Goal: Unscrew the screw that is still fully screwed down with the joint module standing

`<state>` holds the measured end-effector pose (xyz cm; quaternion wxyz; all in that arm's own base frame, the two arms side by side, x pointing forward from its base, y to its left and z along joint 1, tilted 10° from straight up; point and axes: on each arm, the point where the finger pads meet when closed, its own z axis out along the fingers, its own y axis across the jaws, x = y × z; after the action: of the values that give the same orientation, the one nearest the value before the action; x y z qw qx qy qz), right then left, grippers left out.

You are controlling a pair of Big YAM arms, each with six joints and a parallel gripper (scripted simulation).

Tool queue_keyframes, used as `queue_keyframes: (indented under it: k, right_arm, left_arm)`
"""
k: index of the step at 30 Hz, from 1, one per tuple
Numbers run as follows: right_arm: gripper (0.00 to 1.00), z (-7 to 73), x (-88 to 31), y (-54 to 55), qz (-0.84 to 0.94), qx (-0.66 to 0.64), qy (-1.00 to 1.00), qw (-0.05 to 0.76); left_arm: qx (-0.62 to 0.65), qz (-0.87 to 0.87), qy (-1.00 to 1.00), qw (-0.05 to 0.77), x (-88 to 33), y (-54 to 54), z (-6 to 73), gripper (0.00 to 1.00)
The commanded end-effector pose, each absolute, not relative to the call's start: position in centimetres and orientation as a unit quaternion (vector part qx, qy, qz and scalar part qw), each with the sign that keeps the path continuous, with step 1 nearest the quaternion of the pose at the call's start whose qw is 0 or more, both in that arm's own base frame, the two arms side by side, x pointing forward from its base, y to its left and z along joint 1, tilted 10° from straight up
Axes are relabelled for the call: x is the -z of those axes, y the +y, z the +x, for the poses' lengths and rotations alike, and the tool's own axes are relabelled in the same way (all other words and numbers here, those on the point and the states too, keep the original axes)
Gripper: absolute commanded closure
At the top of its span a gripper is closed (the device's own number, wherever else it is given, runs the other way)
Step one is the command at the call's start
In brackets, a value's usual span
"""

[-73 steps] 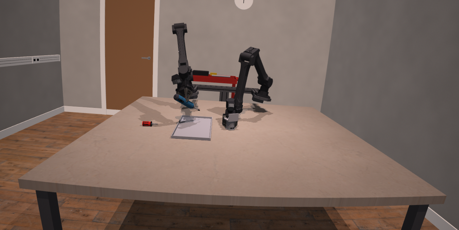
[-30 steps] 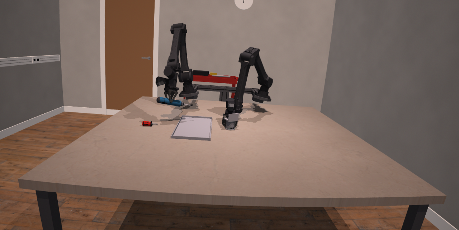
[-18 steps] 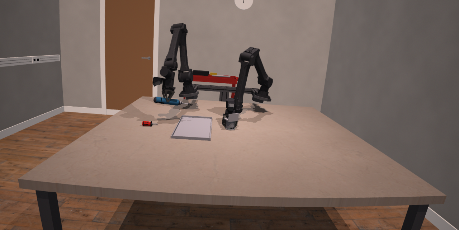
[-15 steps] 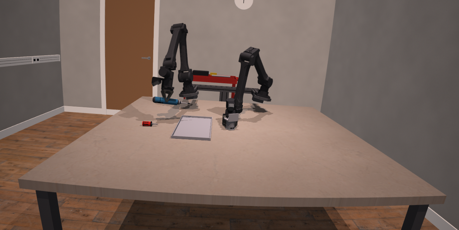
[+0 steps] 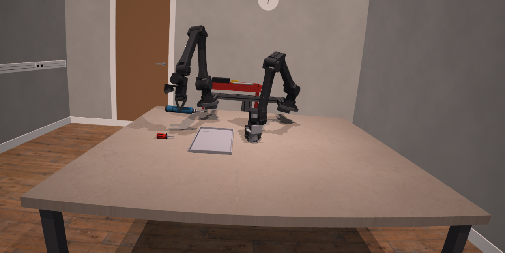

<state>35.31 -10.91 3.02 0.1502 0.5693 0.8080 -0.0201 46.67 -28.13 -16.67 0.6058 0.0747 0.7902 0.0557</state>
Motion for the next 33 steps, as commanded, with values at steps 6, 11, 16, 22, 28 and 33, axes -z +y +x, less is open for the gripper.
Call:
queue_keyframes:
  k: [6,11,16,22,28,33]
  right_arm:
    - [0.58,38.2,-7.0,-11.6,0.590,0.003,0.786,0.182]
    - [0.58,36.5,-7.3,-13.6,0.630,0.015,0.759,0.165]
    - [0.58,35.1,-7.6,-14.7,0.659,0.024,0.737,0.146]
    - [0.58,34.9,-7.7,-14.2,0.662,0.025,0.737,0.139]
    - [0.58,33.0,-8.2,-15.9,0.698,0.037,0.705,0.120]
    - [0.58,31.4,-8.6,-16.8,0.725,0.046,0.680,0.102]
  left_arm:
    - [-0.052,0.072,0.786,0.611,16.2,-28.6,47.1,0.41]
    - [-0.052,0.072,0.786,0.611,16.2,-28.6,47.1,0.41]
    - [-0.052,0.072,0.786,0.611,16.2,-28.6,47.1,0.41]
    - [-0.052,0.072,0.786,0.611,16.2,-28.6,47.1,0.41]
    - [-0.052,0.072,0.786,0.611,16.2,-28.6,47.1,0.41]
    - [-0.052,0.072,0.786,0.611,16.2,-28.6,47.1,0.41]
